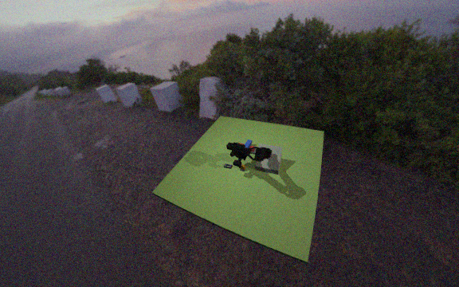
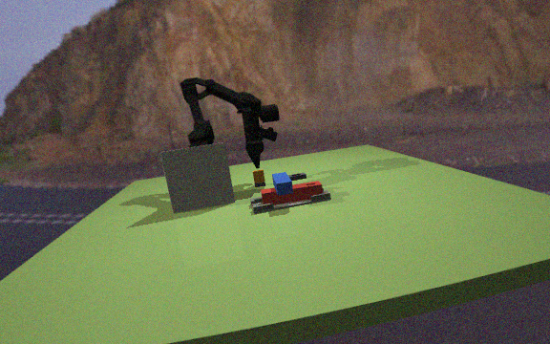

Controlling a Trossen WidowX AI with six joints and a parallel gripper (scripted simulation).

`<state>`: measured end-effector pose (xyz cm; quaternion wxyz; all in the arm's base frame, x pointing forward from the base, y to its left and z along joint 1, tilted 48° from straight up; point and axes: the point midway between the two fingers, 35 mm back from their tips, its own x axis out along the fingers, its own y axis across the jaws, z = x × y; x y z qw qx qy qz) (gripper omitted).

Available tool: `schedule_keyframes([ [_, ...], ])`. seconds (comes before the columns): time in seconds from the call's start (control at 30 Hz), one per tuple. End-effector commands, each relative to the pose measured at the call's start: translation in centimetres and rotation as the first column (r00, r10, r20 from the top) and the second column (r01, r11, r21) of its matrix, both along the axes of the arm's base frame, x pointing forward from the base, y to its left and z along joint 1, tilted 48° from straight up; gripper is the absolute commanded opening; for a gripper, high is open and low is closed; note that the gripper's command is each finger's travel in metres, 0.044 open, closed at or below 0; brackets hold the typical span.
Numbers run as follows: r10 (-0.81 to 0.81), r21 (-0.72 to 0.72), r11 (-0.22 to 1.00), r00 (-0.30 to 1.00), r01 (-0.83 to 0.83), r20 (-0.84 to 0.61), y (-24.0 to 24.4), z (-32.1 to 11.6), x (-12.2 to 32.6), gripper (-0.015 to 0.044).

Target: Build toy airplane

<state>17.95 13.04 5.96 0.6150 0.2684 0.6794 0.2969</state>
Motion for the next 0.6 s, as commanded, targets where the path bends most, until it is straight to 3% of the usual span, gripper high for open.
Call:
schedule_keyframes([
  [0.0,-0.004,0.004,1.0,1.0,0.005,-0.002,0.4,-0.3,-0.1,0.044],
  [0.57,-0.004,0.001,1.0,1.0,0.004,-0.001,2.3,-2.2,-0.2,0.044],
])
